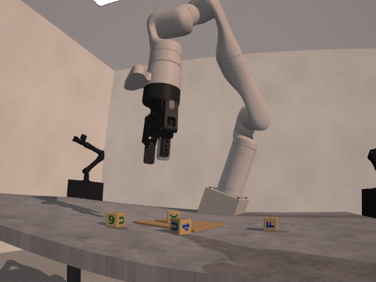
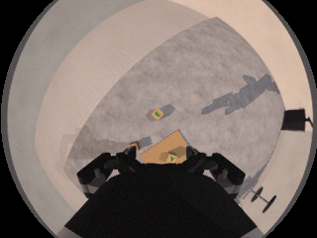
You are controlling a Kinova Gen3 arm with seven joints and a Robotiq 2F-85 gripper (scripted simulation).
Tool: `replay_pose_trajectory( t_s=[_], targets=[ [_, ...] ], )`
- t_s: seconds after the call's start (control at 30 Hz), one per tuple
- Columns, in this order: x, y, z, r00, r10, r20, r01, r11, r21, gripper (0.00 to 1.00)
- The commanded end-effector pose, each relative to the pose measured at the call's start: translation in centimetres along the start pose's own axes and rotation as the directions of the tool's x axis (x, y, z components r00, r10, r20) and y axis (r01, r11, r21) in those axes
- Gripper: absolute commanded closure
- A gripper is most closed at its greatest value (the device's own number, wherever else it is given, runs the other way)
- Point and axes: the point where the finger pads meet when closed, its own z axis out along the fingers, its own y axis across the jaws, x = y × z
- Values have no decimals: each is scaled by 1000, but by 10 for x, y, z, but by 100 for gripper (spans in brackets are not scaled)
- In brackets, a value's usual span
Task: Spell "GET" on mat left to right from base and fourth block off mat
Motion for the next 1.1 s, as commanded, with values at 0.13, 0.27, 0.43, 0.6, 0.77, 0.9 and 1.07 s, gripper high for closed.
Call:
replay_pose_trajectory(
  t_s=[0.13, 0.27, 0.43, 0.6, 0.77, 0.9, 1.07],
  targets=[
    [13, -9, 11, 1000, 4, 19, -5, 1000, 7, 0],
    [13, -9, 11, 1000, 4, 19, -5, 1000, 7, 0],
    [13, -9, 11, 1000, 4, 19, -5, 1000, 7, 0],
    [13, -9, 11, 1000, 4, 19, -5, 1000, 7, 0],
    [13, -9, 11, 1000, 4, 19, -5, 1000, 7, 0],
    [13, -9, 11, 1000, 4, 19, -5, 1000, 7, 0],
    [13, -9, 11, 1000, 4, 19, -5, 1000, 7, 0]
  ],
)
